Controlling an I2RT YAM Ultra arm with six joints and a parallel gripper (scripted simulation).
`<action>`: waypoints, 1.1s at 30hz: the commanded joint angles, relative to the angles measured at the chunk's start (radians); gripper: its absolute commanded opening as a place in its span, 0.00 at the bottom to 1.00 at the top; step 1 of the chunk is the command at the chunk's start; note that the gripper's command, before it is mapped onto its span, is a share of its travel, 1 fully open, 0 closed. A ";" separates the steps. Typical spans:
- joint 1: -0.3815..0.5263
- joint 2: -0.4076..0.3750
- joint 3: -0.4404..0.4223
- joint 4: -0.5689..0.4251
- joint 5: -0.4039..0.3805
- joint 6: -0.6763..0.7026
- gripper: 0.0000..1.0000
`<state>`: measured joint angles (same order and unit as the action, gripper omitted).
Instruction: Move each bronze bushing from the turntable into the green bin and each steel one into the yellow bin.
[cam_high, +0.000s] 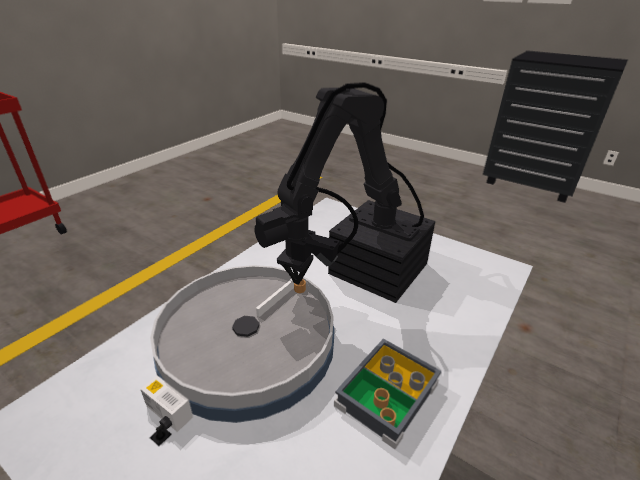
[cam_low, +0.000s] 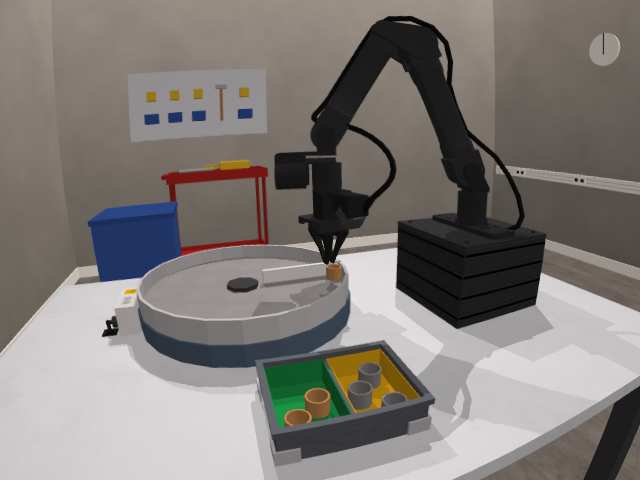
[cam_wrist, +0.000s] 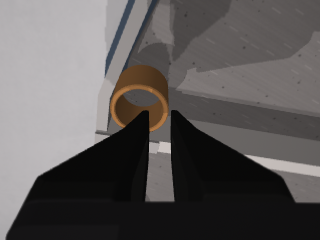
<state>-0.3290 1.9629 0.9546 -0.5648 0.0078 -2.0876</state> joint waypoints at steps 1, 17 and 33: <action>0.007 -0.030 0.008 -0.006 -0.016 -0.007 0.12; 0.007 -0.030 0.008 -0.006 -0.016 -0.007 0.12; 0.012 -0.030 0.029 -0.017 -0.016 -0.007 0.12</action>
<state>-0.3290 1.9629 0.9546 -0.5648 0.0078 -2.0876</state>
